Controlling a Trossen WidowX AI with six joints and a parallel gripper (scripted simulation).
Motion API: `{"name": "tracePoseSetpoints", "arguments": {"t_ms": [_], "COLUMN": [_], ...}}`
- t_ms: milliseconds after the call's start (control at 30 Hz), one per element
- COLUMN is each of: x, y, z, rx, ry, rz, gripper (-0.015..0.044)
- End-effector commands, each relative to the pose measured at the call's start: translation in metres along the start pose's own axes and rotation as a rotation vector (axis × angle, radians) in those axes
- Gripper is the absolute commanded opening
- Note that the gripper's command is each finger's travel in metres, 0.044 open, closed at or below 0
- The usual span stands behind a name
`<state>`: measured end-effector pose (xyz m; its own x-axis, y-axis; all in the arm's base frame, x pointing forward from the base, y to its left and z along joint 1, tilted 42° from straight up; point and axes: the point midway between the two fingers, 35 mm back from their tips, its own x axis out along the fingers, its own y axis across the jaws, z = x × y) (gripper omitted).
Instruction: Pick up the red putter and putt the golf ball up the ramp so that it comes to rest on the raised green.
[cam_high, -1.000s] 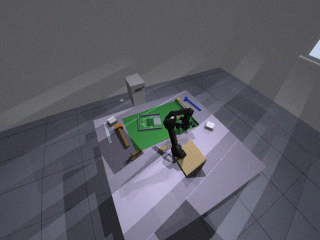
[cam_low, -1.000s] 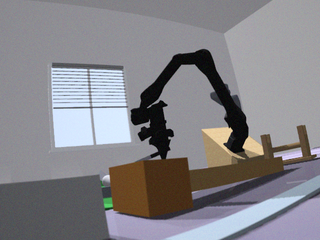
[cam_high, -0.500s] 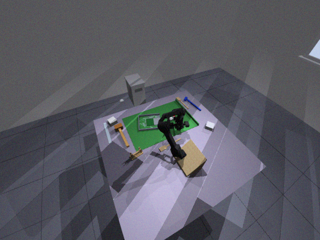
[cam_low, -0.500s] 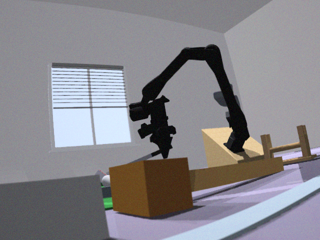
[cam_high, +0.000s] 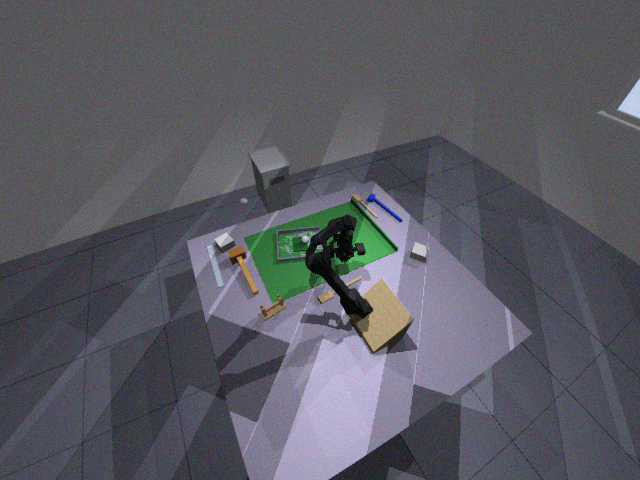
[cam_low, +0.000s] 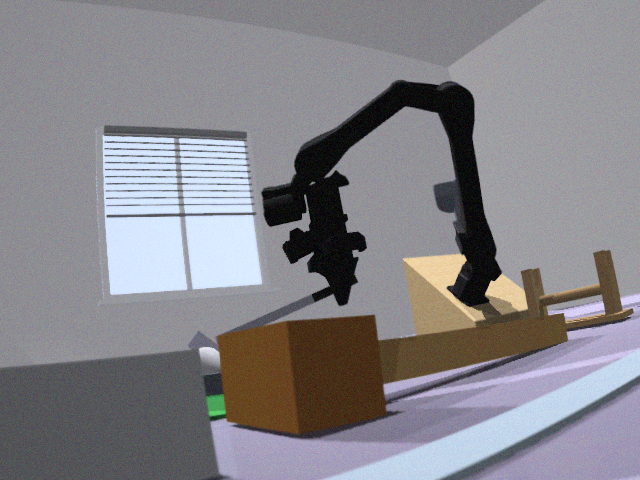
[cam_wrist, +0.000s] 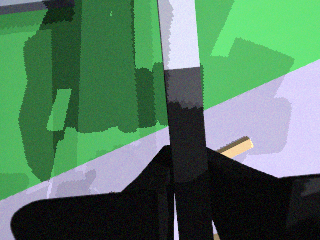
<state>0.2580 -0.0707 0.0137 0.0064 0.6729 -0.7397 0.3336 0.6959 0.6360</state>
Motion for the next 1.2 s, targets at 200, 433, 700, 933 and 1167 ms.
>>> {"name": "tracePoseSetpoints", "arguments": {"t_ms": [200, 433, 700, 933, 1167], "x": [-0.045, -0.037, -0.037, -0.037, -0.037], "y": [0.000, 0.000, 0.000, 0.000, 0.000], "z": [0.001, 0.001, 0.001, 0.001, 0.001], "rx": [-0.009, -0.001, -0.001, -0.001, -0.001], "ry": [-0.018, -0.013, -0.013, -0.013, -0.013], "rz": [-0.007, -0.002, -0.002, -0.002, -0.002], "gripper": [0.0000, 0.0000, 0.0000, 0.0000, 0.0000]}}
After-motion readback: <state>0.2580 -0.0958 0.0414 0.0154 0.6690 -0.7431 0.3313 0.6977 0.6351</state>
